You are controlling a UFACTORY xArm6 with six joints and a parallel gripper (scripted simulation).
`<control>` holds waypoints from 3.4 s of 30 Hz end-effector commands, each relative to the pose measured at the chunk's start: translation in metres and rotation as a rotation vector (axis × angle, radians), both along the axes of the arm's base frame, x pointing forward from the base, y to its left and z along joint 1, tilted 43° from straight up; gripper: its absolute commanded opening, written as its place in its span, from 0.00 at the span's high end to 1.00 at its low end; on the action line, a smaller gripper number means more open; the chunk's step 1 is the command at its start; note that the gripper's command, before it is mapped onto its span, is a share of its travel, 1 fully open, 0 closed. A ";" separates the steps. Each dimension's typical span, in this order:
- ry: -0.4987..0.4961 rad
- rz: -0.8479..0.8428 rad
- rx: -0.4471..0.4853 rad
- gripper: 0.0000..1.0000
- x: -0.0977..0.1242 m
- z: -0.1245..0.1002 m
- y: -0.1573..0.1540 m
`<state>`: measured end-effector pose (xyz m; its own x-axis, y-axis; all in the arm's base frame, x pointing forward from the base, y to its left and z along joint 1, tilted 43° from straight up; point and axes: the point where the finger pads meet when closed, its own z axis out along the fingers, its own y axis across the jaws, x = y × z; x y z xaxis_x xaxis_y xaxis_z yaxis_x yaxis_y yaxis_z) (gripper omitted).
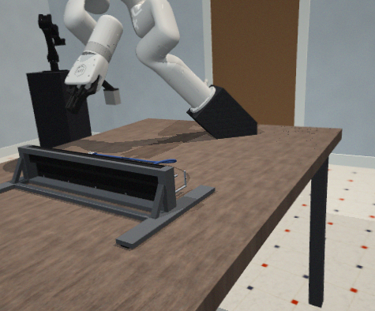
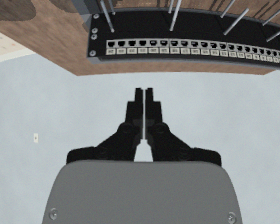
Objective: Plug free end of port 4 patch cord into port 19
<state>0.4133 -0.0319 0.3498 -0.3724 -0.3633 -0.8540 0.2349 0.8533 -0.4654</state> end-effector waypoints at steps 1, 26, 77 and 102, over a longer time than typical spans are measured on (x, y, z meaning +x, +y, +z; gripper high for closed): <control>0.013 -0.019 -0.003 1.00 -0.037 0.012 0.014; 0.024 -0.141 0.165 1.00 -0.057 0.000 -0.005; -0.241 -1.033 1.187 1.00 -0.112 -0.091 -0.147; -0.265 -1.072 1.227 1.00 -0.116 -0.094 -0.152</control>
